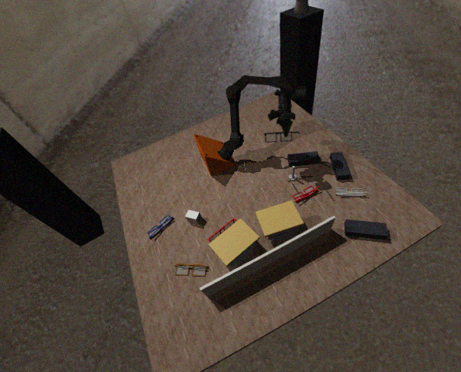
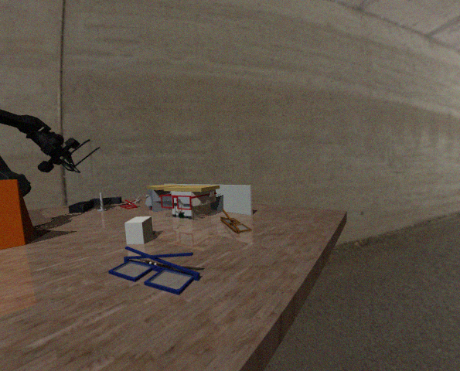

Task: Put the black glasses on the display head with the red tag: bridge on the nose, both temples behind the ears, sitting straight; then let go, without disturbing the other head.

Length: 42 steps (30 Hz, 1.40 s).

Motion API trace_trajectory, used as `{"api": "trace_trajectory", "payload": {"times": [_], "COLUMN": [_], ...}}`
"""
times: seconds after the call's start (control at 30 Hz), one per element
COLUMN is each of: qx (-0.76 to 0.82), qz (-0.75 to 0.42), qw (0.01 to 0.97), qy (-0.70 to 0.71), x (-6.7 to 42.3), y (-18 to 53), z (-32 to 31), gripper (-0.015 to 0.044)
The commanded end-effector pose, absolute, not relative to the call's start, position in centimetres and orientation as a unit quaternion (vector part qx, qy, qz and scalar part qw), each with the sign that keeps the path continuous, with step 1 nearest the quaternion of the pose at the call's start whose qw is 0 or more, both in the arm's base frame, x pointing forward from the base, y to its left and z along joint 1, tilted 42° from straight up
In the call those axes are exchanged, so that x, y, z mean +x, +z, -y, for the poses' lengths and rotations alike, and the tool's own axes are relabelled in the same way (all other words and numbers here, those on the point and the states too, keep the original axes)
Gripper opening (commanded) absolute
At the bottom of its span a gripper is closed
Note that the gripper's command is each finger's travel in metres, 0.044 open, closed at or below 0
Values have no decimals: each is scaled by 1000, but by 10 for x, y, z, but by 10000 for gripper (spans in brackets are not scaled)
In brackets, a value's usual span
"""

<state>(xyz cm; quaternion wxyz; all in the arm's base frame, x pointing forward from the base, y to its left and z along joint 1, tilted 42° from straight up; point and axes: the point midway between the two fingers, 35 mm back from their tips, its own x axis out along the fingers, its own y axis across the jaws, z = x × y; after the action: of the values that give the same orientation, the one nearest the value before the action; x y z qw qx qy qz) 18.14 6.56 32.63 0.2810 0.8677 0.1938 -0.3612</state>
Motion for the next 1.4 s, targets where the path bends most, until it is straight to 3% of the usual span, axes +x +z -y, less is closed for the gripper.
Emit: {"api": "trace_trajectory", "payload": {"times": [0.0,0.6,1.37], "qx": [847,740,693], "qz": [-210,-340,-510], "qw": [300,343,270], "qy": [-385,-468,-432], "x": [189,227,258], "y": [314,252,189], "z": [-67,-54,-11], "gripper": [0,0,0]}}
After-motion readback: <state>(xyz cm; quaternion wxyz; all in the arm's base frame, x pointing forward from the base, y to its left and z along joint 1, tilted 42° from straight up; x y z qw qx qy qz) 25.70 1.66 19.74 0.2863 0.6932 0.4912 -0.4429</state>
